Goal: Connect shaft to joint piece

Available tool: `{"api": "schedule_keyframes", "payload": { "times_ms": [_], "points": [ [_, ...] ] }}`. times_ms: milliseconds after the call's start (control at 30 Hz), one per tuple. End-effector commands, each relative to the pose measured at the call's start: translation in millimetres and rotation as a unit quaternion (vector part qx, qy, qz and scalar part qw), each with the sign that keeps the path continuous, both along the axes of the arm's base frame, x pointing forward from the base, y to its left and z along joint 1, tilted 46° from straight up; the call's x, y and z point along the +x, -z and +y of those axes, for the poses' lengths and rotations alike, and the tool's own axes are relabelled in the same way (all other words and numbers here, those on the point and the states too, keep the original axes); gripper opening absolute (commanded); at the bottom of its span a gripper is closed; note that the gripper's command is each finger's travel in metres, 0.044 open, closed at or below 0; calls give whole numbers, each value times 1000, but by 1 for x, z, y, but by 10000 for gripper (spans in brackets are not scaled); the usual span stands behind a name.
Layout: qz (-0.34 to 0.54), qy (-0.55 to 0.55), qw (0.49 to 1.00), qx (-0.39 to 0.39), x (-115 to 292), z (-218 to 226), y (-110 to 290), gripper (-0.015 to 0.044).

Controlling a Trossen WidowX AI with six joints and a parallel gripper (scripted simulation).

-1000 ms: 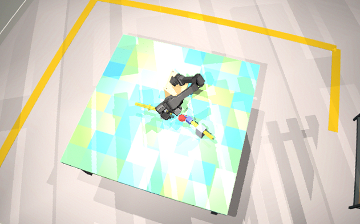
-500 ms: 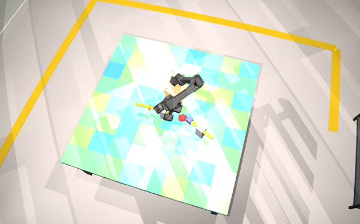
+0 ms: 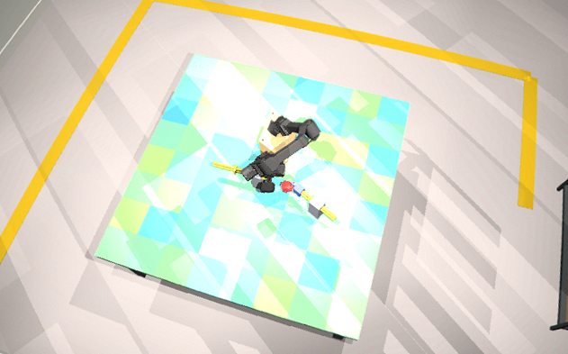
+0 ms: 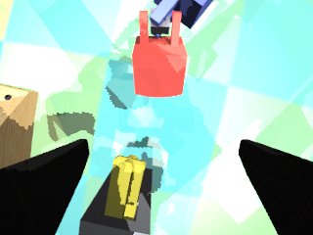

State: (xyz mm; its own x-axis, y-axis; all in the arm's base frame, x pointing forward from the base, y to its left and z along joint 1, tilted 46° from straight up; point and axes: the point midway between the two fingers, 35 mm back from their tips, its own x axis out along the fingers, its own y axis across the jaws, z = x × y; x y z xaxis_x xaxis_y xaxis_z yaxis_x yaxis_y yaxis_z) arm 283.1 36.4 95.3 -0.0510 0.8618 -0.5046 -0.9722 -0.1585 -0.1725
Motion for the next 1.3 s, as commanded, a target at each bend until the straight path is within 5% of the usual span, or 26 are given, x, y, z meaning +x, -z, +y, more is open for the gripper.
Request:
{"api": "schedule_keyframes", "payload": {
  "times_ms": [0, 433, 1267],
  "points": [
    [5, -2, 1000, 2, 0, 12, 12, 440],
    [5, -3, 1000, 6, -2, 52, 50, 440],
    [5, -3, 1000, 6, -14, 98, 22, 440]
  ]
}}
